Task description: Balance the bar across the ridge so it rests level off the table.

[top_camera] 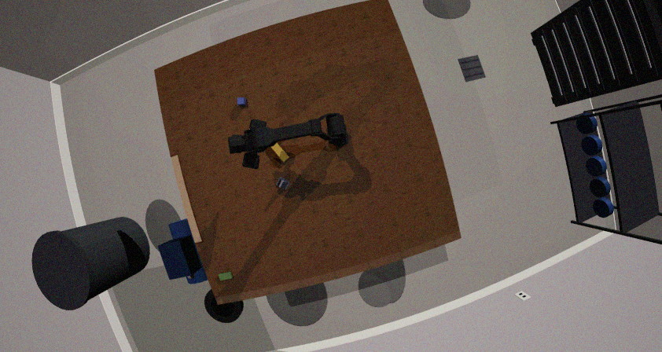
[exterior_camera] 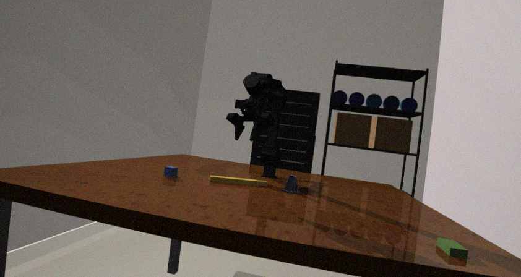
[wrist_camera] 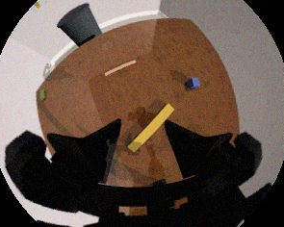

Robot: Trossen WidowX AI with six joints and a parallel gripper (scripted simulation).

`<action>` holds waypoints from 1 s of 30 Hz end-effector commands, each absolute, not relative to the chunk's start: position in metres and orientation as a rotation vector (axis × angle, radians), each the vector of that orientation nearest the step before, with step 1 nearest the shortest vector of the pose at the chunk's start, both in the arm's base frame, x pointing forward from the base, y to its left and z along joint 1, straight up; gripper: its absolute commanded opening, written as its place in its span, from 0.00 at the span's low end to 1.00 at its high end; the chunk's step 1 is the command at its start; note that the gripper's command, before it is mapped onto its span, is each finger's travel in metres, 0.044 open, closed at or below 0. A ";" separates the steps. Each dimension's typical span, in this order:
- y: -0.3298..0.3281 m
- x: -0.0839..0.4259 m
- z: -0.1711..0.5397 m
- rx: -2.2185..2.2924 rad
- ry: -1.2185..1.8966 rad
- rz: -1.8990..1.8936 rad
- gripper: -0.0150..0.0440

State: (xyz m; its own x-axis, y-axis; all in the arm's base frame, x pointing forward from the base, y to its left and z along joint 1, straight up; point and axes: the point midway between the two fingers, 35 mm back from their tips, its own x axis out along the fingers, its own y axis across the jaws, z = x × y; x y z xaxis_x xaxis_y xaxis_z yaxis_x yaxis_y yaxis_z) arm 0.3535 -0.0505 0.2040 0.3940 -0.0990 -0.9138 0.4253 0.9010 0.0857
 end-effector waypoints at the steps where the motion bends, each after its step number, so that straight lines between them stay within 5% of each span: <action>1: -0.048 0.344 0.183 0.457 1.185 -0.428 0.79; 30: -0.039 0.300 0.112 0.900 1.351 -0.878 0.79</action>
